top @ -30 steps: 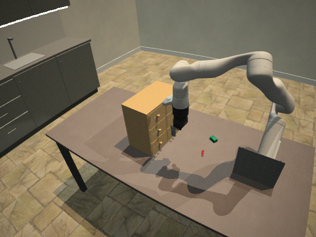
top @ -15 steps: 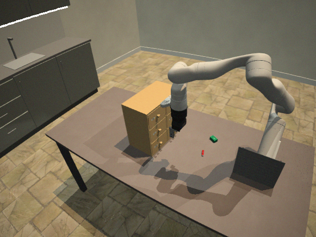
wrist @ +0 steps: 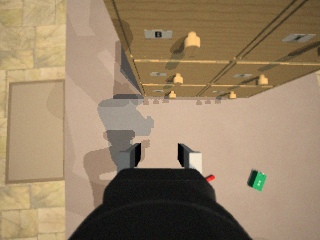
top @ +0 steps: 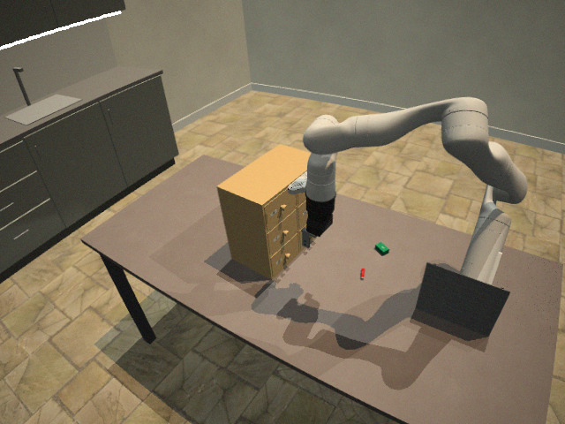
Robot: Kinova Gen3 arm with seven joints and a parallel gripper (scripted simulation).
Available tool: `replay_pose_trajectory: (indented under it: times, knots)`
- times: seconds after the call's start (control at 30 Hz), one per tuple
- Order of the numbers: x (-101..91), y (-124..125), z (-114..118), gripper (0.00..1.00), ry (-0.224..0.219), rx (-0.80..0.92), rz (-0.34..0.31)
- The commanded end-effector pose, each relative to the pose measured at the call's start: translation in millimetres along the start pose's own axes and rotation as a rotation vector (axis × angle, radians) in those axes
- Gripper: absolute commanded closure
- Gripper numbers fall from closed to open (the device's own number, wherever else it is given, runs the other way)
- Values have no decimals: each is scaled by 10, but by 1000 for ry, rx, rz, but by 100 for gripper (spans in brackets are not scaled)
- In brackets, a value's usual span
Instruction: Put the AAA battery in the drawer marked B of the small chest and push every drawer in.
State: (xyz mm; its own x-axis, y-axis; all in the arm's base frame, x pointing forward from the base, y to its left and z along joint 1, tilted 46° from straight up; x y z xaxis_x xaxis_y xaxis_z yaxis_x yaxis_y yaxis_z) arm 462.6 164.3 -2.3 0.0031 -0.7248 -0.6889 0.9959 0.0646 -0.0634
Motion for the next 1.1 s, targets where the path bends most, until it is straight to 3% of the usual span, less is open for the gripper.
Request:
replay_pose_trajectory:
  times: [0.0,0.33,1.07]
  knots:
    - [45,-11,-40,0,3,-6,22]
    - [176,25,-32,0,-12,-5,98]
    - [631,150,-7,0,-61,-4,344]
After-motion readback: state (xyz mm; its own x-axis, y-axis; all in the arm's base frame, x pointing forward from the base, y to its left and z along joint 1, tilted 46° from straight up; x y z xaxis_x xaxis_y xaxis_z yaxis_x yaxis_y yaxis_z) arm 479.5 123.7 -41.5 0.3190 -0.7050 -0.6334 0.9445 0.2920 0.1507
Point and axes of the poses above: the point where the finger pads meet when closed, its own x axis out along the fingers, its own z axis across the jaws, y = z × x, the point moved 6 cm from there along -x, back along the fingers, and after that the axes turned 11 degrees about -x, right-handed, at the moved point
